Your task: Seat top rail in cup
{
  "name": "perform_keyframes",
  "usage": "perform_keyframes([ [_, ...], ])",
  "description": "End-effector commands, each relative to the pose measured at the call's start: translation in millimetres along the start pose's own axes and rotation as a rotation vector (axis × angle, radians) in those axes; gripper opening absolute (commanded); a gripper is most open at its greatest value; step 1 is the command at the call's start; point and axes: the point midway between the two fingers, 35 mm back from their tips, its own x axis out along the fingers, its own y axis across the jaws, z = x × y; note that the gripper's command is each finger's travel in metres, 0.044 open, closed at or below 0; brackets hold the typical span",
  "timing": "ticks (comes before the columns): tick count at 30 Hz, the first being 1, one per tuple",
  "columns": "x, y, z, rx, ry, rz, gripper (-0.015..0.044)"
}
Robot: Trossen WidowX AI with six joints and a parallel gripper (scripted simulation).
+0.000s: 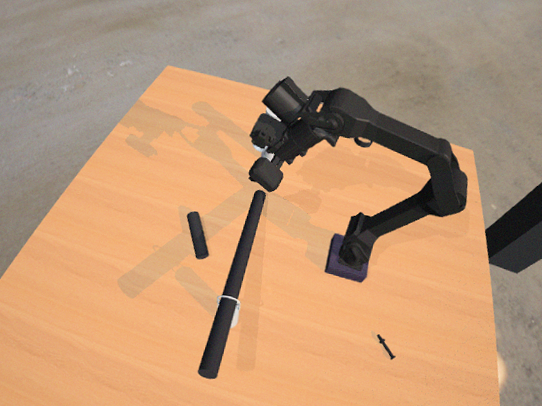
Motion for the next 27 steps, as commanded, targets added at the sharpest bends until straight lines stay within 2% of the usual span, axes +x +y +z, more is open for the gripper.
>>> perform_keyframes([
  [1, -0.6, -3.7, -4.7, 0.031, 0.013, 0.007, 0.0440],
  [6, 3.7, -12.9, 0.0, -0.087, 0.015, 0.004, 0.0440],
  [22, 41.2, -130.3, 22.6, -1.289, 0.037, -0.019, 0.0440],
  [27, 45.5, -152.5, 21.1, -1.480, 0.041, -0.024, 0.0440],
])
